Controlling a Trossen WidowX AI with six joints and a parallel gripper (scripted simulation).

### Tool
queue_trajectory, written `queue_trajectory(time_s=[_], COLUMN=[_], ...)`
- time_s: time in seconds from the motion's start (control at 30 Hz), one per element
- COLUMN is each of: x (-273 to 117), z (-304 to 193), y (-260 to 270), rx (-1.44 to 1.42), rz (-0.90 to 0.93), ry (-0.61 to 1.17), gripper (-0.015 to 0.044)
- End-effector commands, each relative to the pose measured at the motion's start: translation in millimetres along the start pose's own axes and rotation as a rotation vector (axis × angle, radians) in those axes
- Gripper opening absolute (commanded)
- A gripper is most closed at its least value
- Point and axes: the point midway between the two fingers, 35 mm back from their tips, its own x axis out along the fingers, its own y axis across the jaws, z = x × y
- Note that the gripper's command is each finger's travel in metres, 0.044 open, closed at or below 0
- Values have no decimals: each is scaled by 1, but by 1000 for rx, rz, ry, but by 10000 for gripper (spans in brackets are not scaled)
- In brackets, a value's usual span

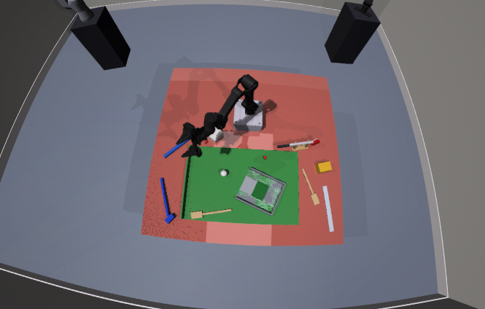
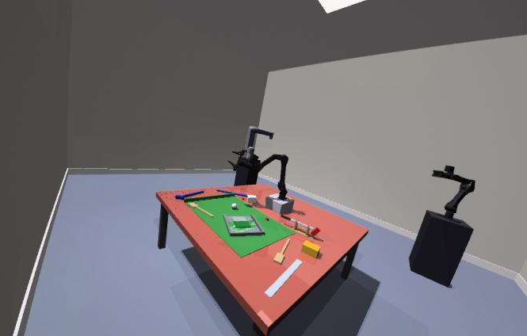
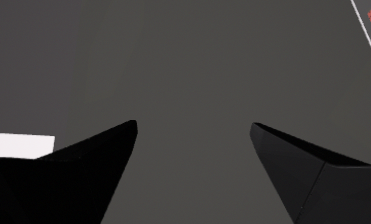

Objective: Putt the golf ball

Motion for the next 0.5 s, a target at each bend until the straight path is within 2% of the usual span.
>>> queue_trajectory(time_s=[0.0,0.2,0.47], x=[0,-12,-66], z=[-2,-63,-146], y=[-2,-72,-155], rx=[-10,-348,-829], rz=[-8,-252,-485], ry=[3,147,509], gripper=[426,440,440])
